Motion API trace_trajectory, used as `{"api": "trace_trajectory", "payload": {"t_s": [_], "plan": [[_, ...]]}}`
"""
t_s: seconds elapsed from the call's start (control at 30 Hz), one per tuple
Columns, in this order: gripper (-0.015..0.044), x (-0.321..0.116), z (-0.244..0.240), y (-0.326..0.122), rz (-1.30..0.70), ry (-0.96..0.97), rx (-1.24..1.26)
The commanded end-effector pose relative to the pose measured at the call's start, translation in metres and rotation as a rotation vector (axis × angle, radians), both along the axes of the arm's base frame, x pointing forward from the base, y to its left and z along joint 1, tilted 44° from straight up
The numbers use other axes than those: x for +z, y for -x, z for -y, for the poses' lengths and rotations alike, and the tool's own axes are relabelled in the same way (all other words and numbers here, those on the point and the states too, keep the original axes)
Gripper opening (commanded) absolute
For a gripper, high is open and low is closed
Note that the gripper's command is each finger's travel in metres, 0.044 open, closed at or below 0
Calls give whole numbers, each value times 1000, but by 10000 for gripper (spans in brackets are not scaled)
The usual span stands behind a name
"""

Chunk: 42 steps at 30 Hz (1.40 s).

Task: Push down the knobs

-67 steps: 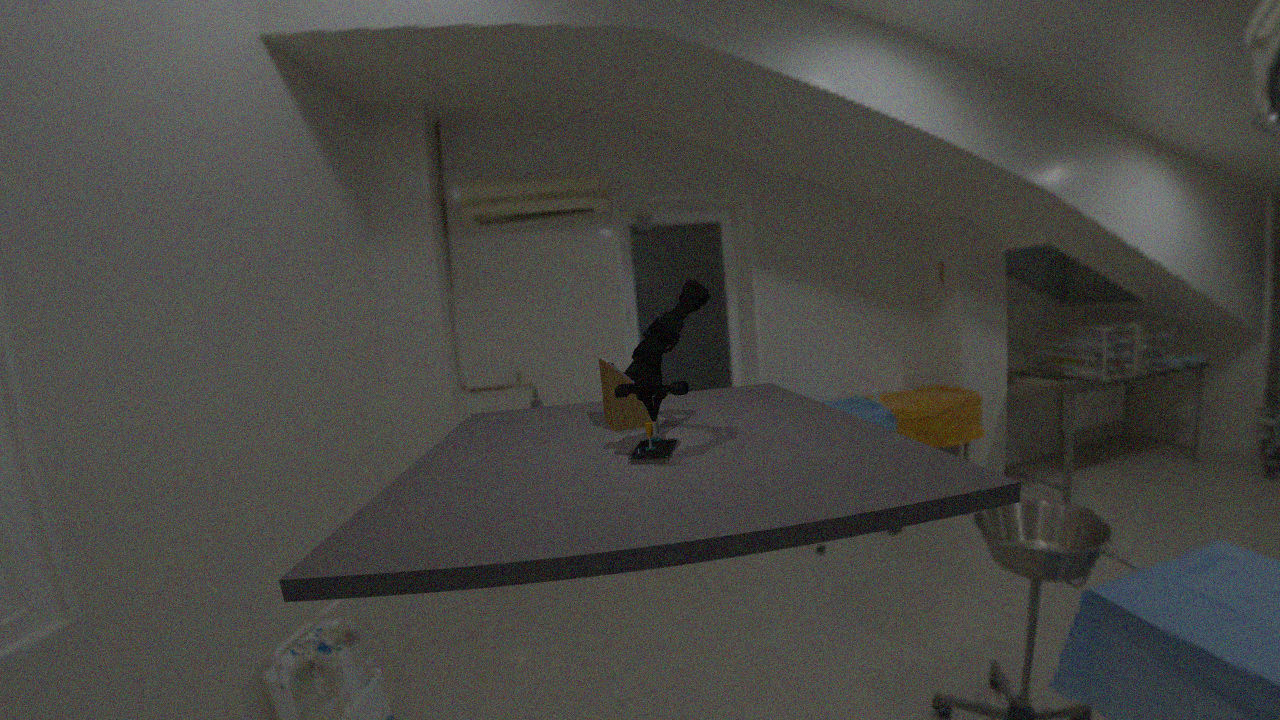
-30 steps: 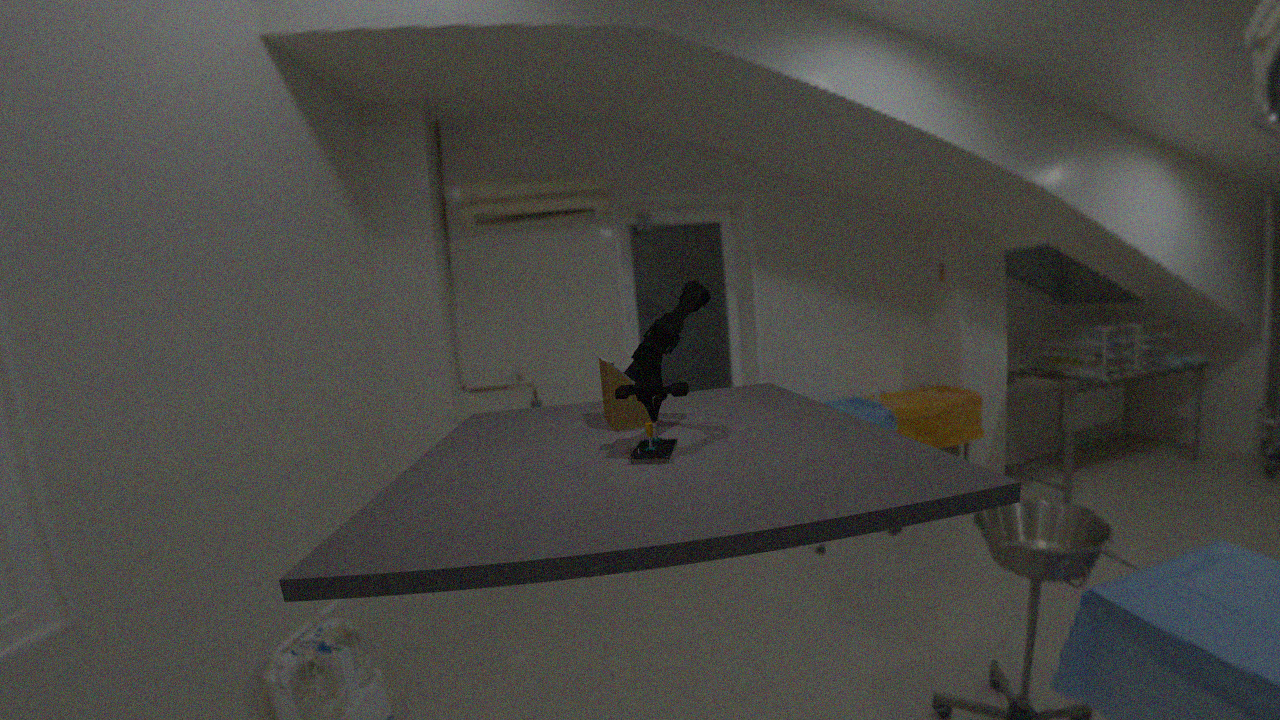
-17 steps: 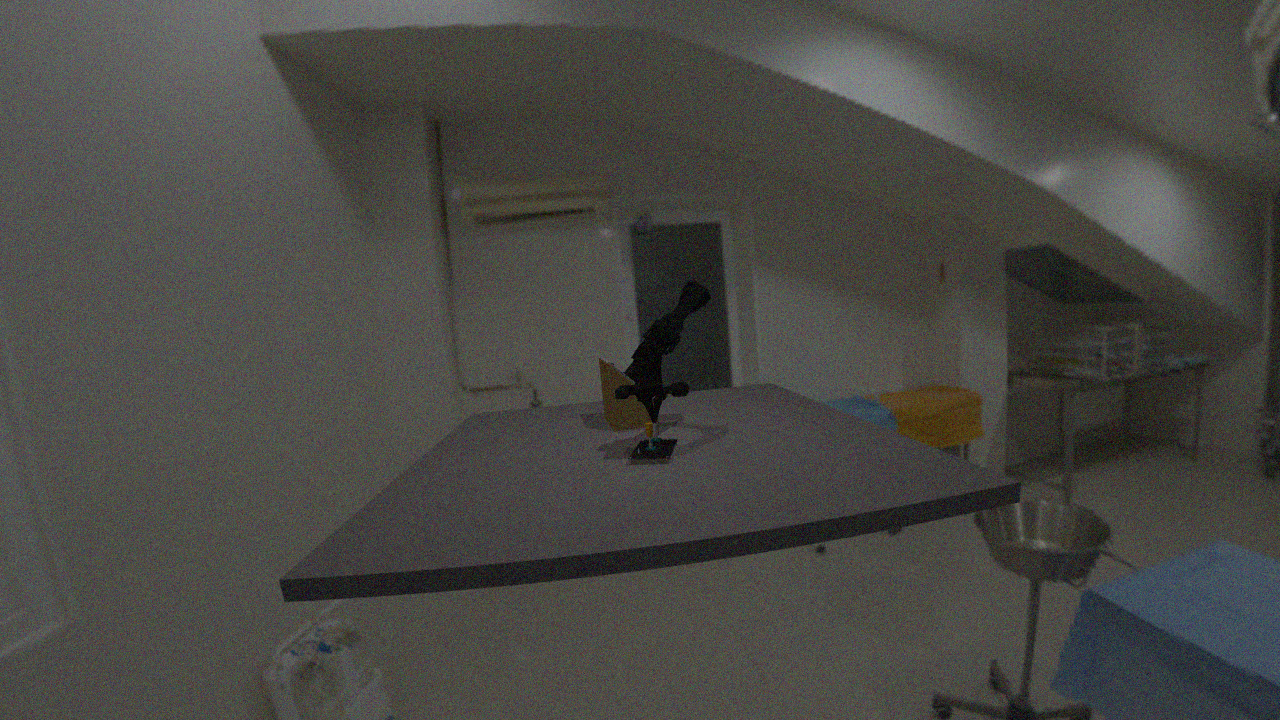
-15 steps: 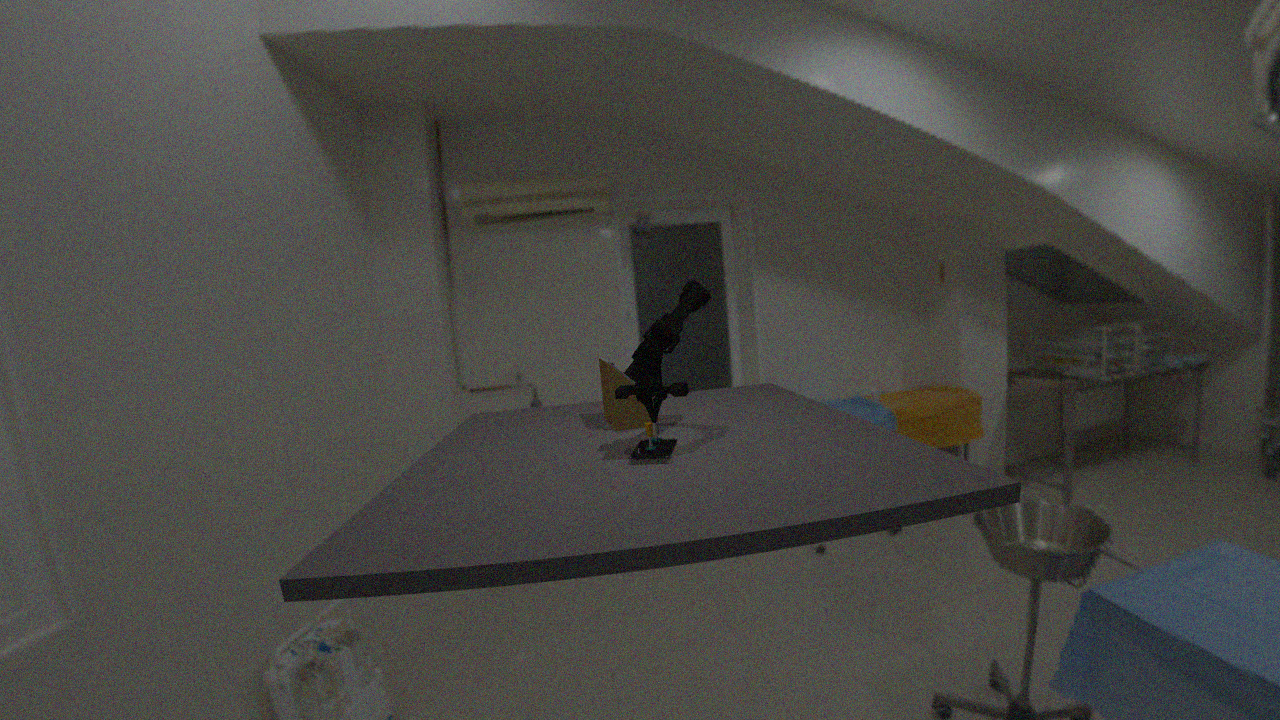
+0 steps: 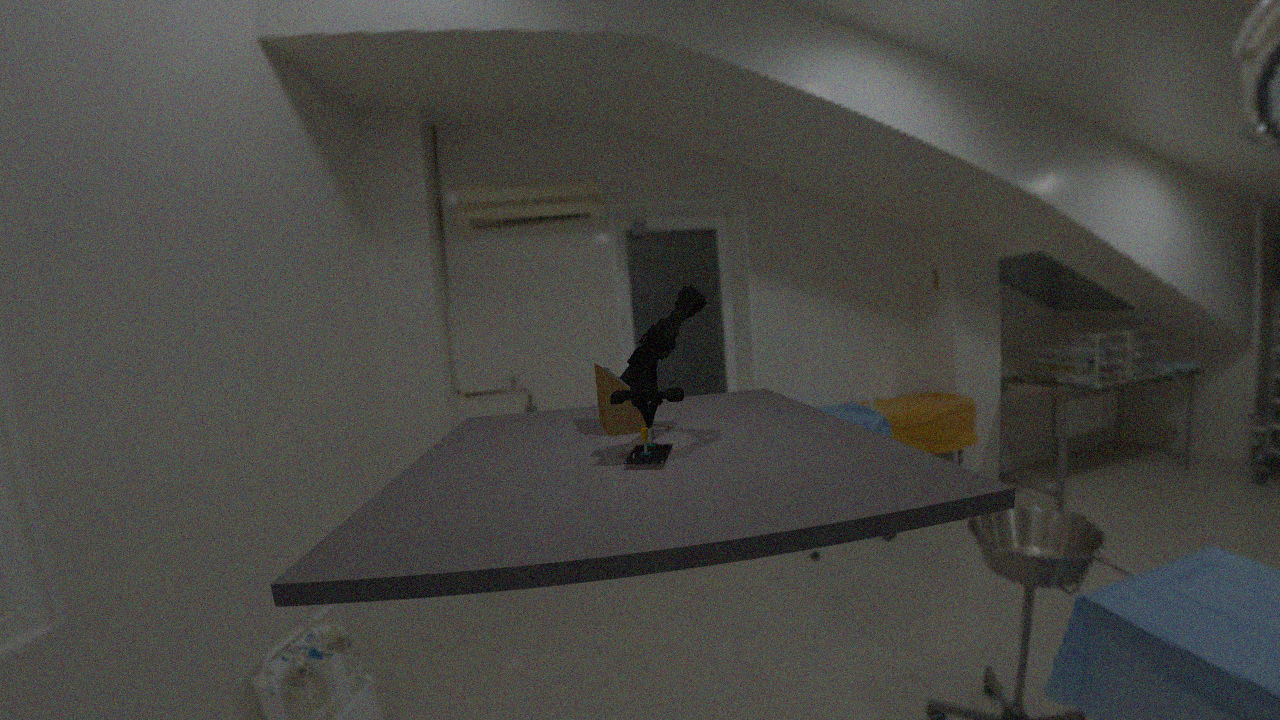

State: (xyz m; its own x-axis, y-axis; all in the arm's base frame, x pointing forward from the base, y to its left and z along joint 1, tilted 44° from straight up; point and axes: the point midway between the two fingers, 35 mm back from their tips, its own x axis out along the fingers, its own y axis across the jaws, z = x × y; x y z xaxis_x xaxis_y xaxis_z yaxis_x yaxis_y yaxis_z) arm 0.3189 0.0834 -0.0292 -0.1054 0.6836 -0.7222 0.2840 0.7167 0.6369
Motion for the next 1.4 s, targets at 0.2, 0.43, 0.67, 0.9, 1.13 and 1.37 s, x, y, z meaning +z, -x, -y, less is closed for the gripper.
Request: {"api": "trace_trajectory", "payload": {"t_s": [0.2,0.43,0.67,0.9,1.13,1.37], "plan": [[0,-2,-4,0,0,-4,6],[0,-3,-5,0,0,-4,6],[0,-3,-6,0,0,-4,6],[0,-4,-7,1,0,-4,6],[0,-4,-7,1,0,-4,6],[0,-6,-8,1,0,-4,6]]}}
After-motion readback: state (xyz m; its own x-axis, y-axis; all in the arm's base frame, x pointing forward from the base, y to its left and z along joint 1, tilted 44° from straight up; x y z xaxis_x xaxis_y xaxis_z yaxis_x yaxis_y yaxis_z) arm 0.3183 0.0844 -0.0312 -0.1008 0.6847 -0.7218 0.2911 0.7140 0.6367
